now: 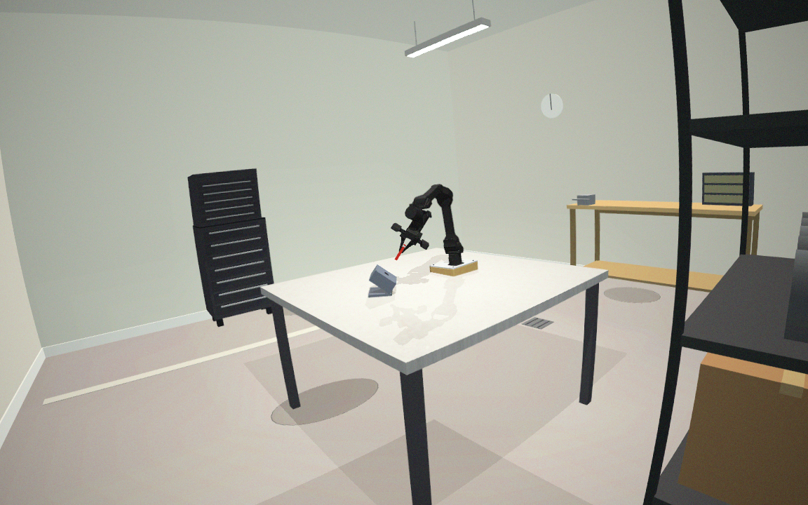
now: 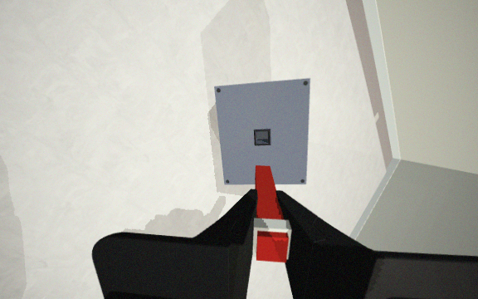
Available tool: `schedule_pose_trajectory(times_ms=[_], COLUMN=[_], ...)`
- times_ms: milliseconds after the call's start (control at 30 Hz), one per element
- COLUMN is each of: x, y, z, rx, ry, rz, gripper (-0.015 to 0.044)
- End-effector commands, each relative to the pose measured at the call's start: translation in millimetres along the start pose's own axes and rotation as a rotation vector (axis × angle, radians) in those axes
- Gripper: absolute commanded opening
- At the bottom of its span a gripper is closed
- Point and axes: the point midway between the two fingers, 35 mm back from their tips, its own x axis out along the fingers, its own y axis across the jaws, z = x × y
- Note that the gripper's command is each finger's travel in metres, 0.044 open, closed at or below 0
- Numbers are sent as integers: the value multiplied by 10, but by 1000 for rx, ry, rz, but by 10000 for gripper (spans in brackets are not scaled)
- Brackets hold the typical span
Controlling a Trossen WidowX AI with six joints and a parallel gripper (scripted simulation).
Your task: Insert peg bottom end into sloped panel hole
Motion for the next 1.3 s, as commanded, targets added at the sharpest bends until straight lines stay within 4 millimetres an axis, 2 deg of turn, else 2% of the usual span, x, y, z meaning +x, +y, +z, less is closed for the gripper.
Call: schedule_pose_trajectory(times_ms=[0,800,1267], x=[14,437,470], y=[-2,13,12], z=[16,119,125], rx=[-17,-80,-81], ry=[-3,-25,-24], rz=[-11,-47,-49], gripper=[0,0,0])
